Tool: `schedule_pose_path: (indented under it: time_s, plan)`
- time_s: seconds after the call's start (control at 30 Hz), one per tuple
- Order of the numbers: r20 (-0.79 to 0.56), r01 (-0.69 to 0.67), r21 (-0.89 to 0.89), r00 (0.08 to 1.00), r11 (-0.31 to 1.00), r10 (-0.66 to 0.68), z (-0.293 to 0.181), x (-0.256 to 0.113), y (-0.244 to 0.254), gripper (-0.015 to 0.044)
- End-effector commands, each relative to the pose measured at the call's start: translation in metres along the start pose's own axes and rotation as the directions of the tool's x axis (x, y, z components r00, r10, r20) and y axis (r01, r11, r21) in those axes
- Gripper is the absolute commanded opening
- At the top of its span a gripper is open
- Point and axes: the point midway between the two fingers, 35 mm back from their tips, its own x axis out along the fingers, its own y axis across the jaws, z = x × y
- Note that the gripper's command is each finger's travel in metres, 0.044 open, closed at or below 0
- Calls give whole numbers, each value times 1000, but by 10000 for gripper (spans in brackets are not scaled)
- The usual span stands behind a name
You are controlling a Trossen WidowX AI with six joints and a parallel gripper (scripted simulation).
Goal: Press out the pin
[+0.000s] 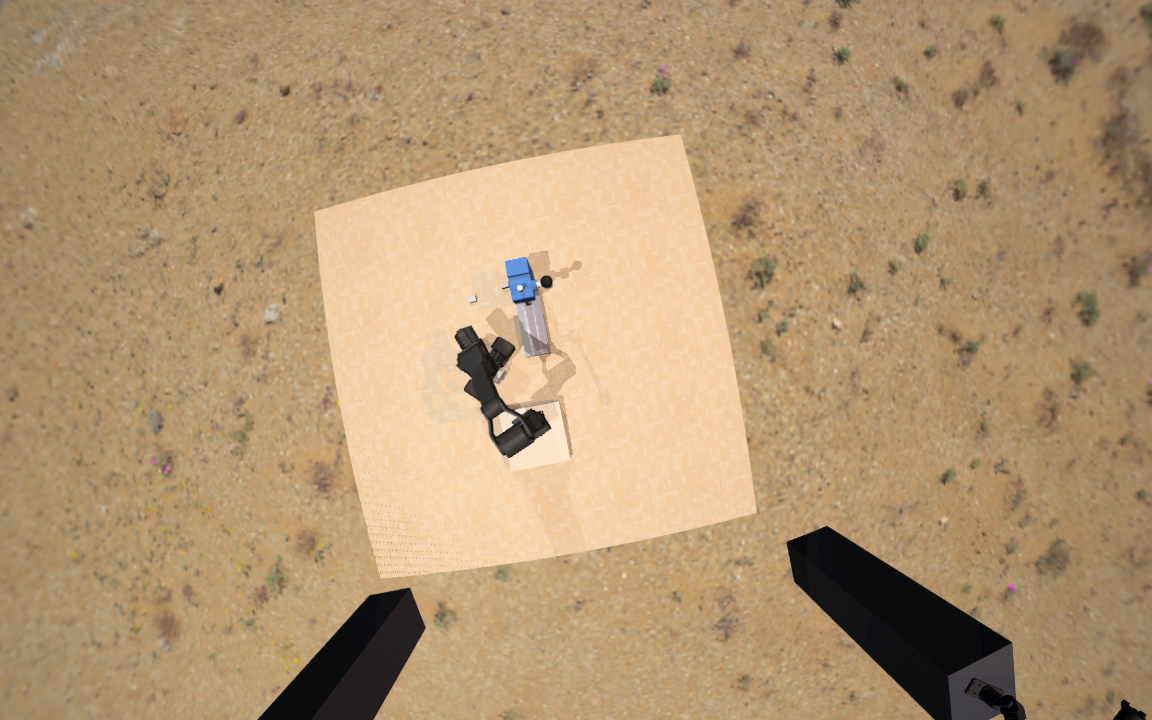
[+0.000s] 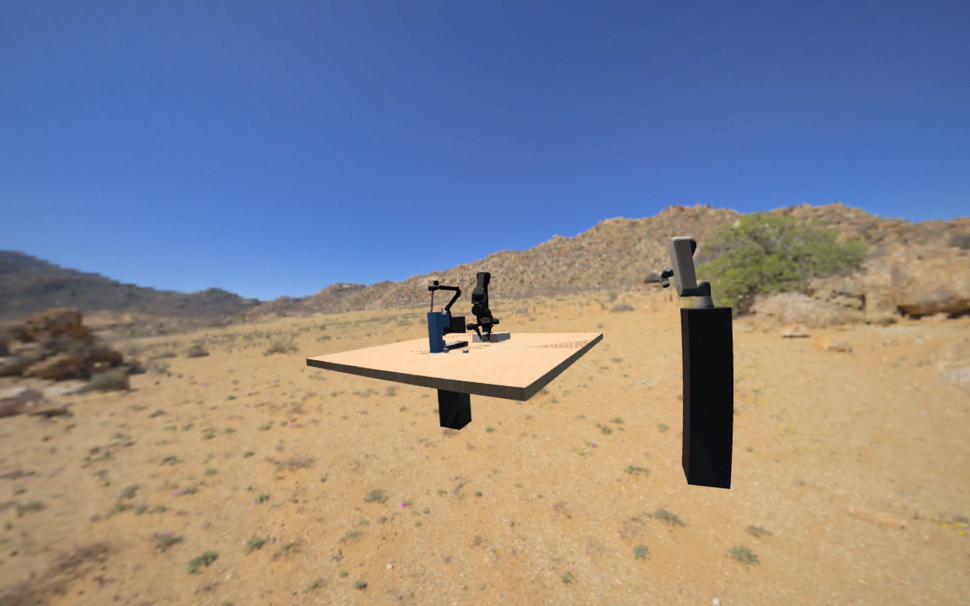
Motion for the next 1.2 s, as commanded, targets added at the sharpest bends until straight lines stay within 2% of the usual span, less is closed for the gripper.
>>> schedule_pose_path:
  time_s: [0.0, 0.27, 0.53, 0.87, 1.17]
  plan:
    - [-12, -27, -140, 1000, 990, 26, 1, 0, 0, 0]
    - [-34, -71, -387, 997, 919, 63, 1, 0, 0, 0]
    - [-54, -112, -607, 994, 787, 100, 1, 1, -1, 0]
    - [-78, -146, -823, 986, 549, 147, 2, 1, -1, 0]
    - [-97, -149, -946, 977, 287, 190, 2, 1, -2, 0]
